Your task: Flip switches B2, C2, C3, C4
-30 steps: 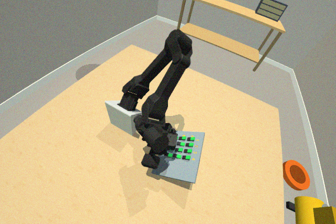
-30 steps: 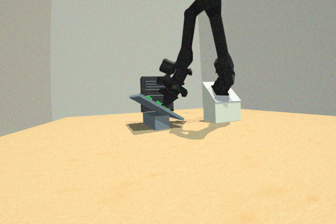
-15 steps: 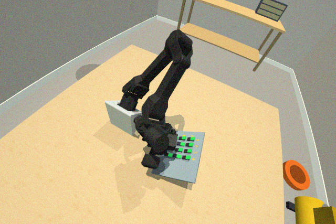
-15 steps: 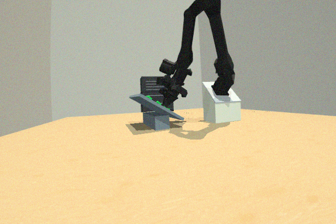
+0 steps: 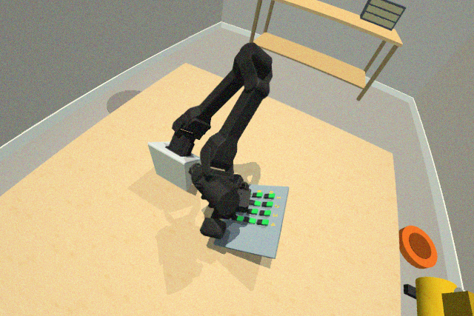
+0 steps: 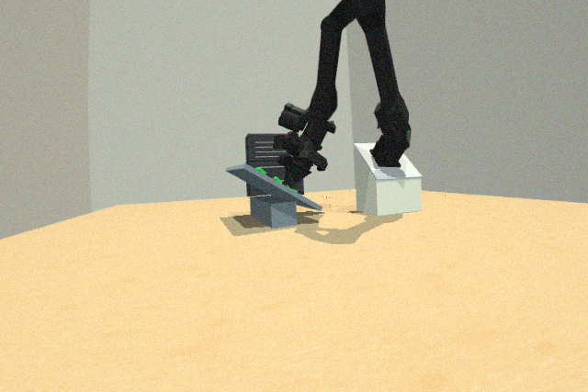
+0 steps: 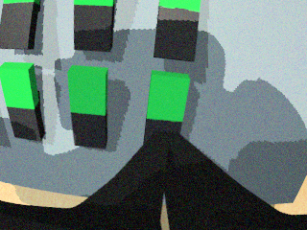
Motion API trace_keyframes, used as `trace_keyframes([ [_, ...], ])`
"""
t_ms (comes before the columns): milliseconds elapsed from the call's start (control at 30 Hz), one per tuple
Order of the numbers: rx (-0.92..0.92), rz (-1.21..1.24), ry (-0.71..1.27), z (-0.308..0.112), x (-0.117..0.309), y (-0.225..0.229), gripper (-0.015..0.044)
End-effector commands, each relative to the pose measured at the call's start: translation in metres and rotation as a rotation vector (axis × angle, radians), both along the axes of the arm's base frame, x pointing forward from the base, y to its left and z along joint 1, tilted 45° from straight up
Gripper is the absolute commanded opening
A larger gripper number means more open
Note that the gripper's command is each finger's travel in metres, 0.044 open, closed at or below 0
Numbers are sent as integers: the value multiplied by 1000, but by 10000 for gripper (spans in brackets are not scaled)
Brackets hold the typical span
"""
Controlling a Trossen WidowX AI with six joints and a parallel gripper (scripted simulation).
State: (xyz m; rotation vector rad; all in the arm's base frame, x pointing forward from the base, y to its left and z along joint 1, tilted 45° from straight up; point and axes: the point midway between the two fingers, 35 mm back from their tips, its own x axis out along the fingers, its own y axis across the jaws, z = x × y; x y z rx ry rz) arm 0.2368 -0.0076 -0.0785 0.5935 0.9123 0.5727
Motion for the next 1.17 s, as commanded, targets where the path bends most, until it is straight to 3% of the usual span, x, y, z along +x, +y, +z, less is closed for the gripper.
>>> trace_keyframes([
  [0, 7, 0, 0, 0, 0, 1, 0],
  [333, -4, 17, 21, 35, -29, -44, 0],
  [533, -4, 17, 22, 42, -26, -44, 0],
  [733, 0, 17, 20, 92, 1, -30, 0],
  [1133, 1, 18, 20, 93, 2, -29, 0],
])
